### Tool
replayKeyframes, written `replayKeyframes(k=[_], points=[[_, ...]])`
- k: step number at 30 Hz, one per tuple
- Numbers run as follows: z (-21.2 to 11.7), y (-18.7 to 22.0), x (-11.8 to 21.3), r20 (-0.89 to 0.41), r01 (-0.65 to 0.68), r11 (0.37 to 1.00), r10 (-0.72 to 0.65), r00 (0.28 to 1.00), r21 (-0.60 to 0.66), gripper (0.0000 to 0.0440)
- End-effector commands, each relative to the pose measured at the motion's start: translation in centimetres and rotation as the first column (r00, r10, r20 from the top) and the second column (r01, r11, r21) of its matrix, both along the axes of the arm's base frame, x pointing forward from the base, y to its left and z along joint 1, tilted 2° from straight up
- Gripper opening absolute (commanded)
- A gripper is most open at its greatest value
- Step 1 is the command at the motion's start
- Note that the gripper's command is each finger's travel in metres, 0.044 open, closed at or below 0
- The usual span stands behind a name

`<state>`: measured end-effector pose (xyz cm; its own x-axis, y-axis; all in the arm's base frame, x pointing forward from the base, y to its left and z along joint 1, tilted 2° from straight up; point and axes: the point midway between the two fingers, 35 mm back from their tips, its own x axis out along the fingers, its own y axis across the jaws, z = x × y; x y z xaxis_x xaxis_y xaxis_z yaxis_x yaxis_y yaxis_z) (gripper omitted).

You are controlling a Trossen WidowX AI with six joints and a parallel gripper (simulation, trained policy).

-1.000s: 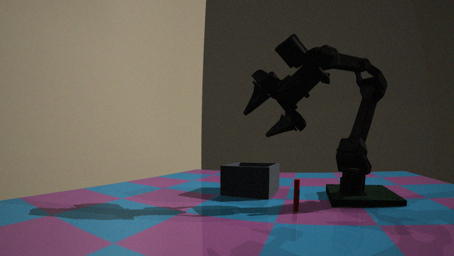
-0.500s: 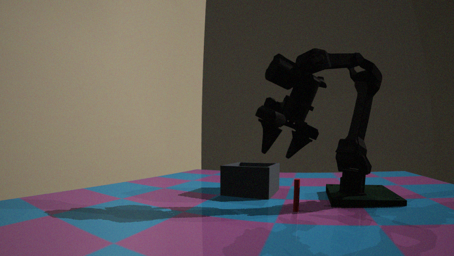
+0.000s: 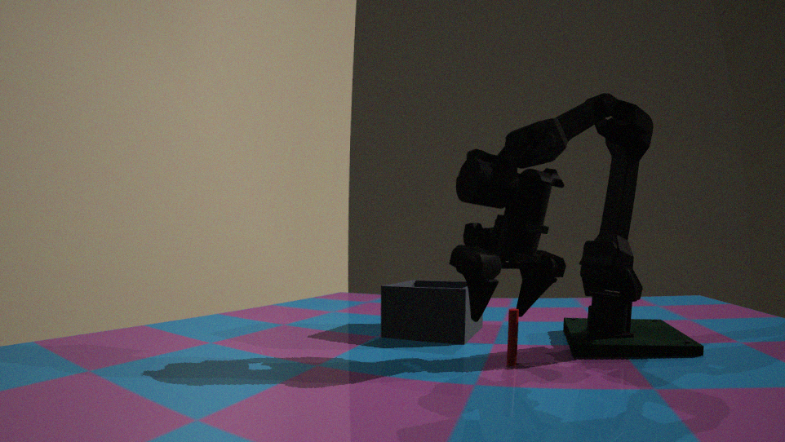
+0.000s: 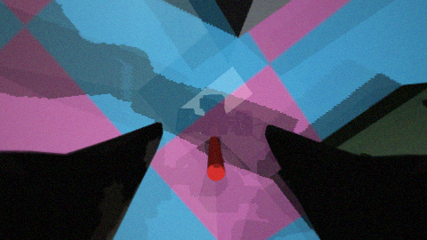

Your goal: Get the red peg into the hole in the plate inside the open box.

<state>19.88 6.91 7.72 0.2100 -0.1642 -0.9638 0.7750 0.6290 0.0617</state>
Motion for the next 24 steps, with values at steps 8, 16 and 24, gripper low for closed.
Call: replayKeyframes(k=[8, 16, 24], points=[[-4.3, 0.7, -0.7, -0.010, 0.068, 0.996, -0.067, 0.998, 0.064, 0.0377], [-4.7, 1.0, -1.3, -0.064, 0.095, 0.990, -0.089, 0.994, 0.105, 0.0168], [-4.7, 1.1, -1.5, -0.112, 0.093, 0.985, -0.077, 0.991, 0.146, 0.0000]])
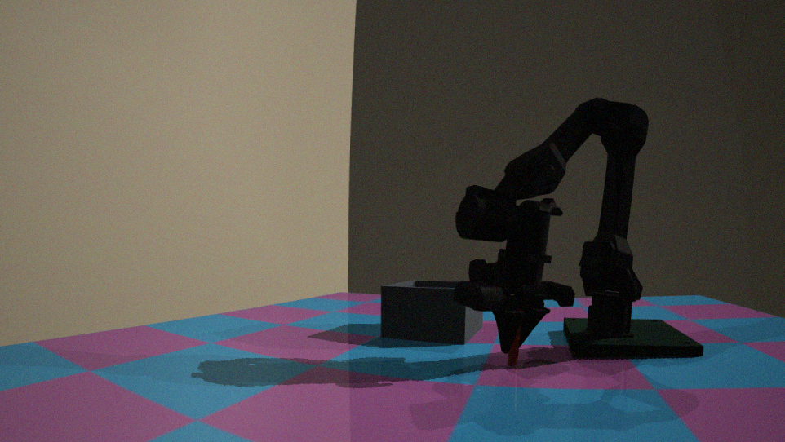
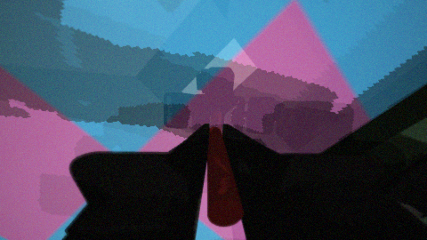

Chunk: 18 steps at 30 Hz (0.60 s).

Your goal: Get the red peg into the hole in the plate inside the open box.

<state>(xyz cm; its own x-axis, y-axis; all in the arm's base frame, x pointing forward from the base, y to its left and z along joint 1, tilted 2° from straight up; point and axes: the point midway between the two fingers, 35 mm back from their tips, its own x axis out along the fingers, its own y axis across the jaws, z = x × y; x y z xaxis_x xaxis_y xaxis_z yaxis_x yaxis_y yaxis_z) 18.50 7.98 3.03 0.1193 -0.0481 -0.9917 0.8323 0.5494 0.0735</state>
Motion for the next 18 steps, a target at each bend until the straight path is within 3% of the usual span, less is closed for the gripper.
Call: replayKeyframes(k=[1, 18], points=[[0.2, -0.2, 0.1, -0.012, -0.008, 1.000, 0.008, 1.000, 0.011, 0.0000], [6.4, -3.6, 2.7, 0.110, -0.094, 0.987, 0.109, 0.988, -0.130, 0.0000]])
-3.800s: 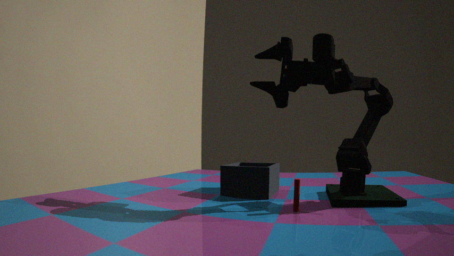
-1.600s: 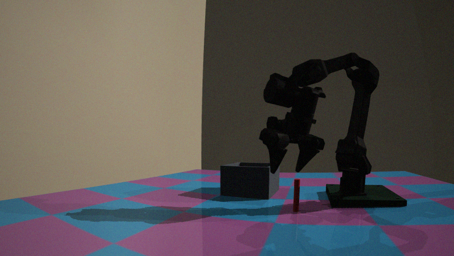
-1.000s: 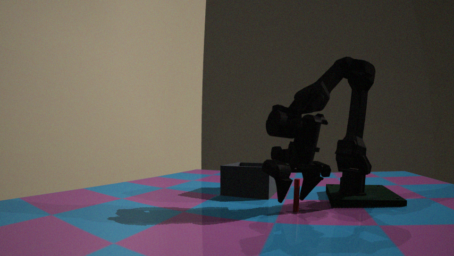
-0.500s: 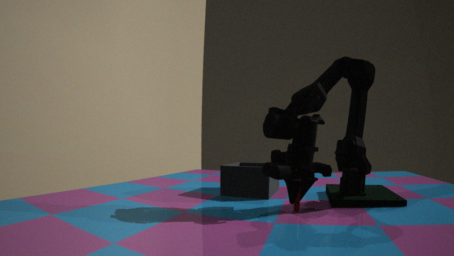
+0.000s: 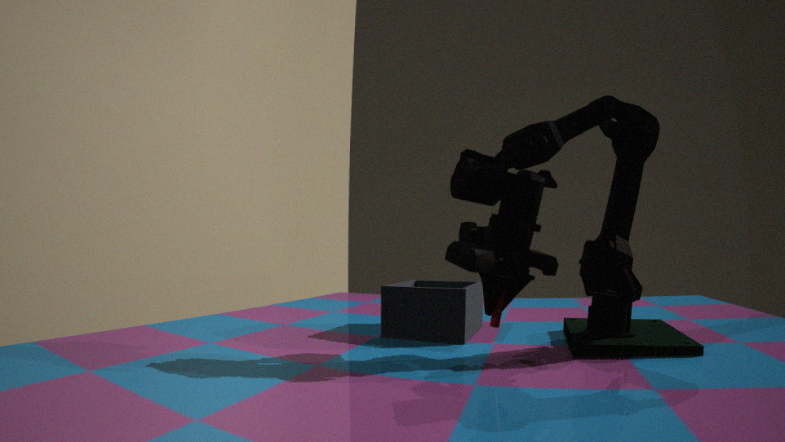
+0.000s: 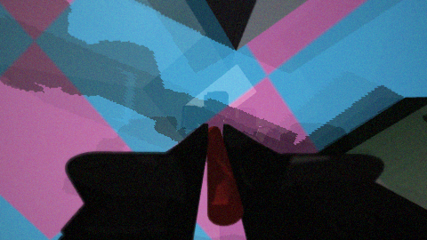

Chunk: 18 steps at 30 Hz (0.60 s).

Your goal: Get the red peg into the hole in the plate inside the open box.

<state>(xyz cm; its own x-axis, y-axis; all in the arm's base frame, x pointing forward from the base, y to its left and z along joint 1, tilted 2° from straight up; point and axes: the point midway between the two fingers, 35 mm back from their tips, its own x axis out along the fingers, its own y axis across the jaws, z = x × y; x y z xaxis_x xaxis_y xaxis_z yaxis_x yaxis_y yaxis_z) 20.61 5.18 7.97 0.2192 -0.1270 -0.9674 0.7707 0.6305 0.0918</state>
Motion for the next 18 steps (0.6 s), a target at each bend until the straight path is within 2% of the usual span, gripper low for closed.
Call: replayKeyframes(k=[1, 8, 18], points=[[1.8, -1.1, 0.7, 0.030, -0.013, 0.999, 0.014, 0.999, -0.035, 0.0000], [4.3, -3.0, 2.1, 0.062, -0.013, 0.997, 0.018, 0.998, -0.080, 0.0000], [5.7, -6.6, 3.9, 0.083, 0.041, 0.993, -0.032, 0.996, -0.114, 0.0000]])
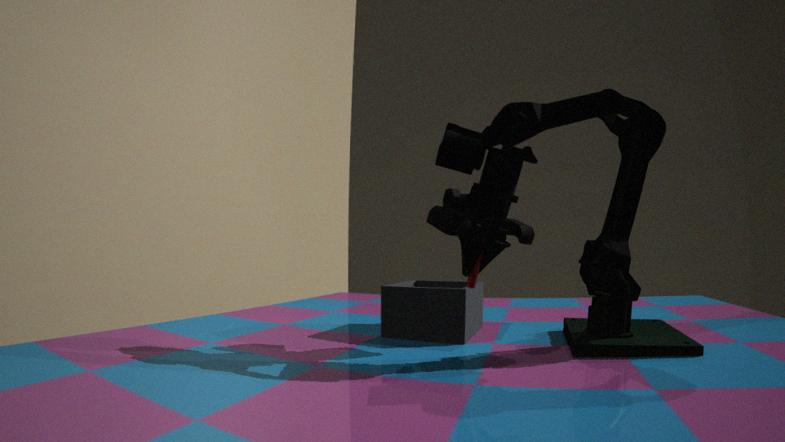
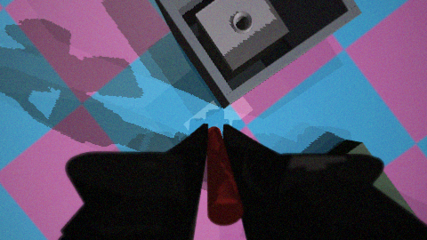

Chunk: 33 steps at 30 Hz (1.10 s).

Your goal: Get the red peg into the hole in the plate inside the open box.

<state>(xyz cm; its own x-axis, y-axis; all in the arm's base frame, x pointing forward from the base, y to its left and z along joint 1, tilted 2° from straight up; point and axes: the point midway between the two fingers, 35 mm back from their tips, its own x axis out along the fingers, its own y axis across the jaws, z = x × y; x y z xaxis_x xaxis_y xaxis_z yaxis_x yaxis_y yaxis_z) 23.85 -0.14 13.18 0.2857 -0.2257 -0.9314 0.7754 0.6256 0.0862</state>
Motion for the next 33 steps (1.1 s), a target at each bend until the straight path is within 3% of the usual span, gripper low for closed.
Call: replayKeyframes(k=[1, 33], points=[[0.6, -1.7, 0.8, 0.011, 0.025, 1.000, -0.025, 1.000, -0.019, 0.0000], [-1.4, -11.5, 5.4, 0.059, 0.212, 0.977, -0.210, 0.976, -0.022, 0.0006]])
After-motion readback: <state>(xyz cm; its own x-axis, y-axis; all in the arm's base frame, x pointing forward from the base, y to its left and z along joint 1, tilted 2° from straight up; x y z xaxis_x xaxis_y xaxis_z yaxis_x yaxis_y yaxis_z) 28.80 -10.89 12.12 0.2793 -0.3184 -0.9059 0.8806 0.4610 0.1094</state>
